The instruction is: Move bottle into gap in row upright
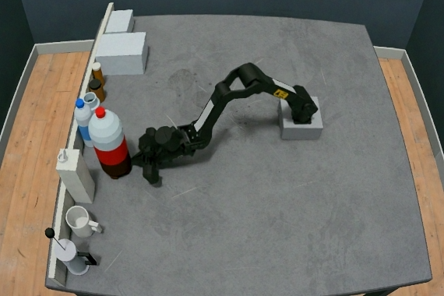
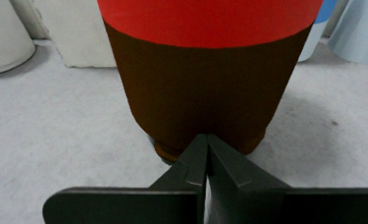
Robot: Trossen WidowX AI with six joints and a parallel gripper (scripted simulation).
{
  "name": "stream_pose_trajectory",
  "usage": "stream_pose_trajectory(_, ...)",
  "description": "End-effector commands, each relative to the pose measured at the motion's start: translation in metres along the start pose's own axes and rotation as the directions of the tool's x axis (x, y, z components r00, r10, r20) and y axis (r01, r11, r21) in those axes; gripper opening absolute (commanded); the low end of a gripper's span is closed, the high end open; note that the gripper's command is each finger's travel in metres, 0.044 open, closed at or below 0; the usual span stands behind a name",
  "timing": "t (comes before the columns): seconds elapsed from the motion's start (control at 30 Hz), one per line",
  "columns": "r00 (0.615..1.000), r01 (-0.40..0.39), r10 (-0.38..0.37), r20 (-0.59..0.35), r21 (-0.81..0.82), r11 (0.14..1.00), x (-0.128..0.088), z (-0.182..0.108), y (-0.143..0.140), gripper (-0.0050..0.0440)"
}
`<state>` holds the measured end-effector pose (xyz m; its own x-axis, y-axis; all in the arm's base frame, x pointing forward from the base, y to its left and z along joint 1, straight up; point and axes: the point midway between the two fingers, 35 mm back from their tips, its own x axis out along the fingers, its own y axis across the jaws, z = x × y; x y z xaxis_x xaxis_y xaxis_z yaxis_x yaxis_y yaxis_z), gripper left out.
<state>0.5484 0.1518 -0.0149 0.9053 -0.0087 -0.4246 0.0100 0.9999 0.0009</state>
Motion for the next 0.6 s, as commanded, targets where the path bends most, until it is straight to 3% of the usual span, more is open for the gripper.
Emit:
stream_pose_trajectory(0.0,1.000,0.003,-0.004,0.019,0.004,1.000,0.0045,0.0104,-0.0026,-0.0050)
stream_pose_trajectory(0.57,1.000,0.003,-0.003,0.019,0.004,1.000,0.0076,0.0120,-0.0028,-0.0050)
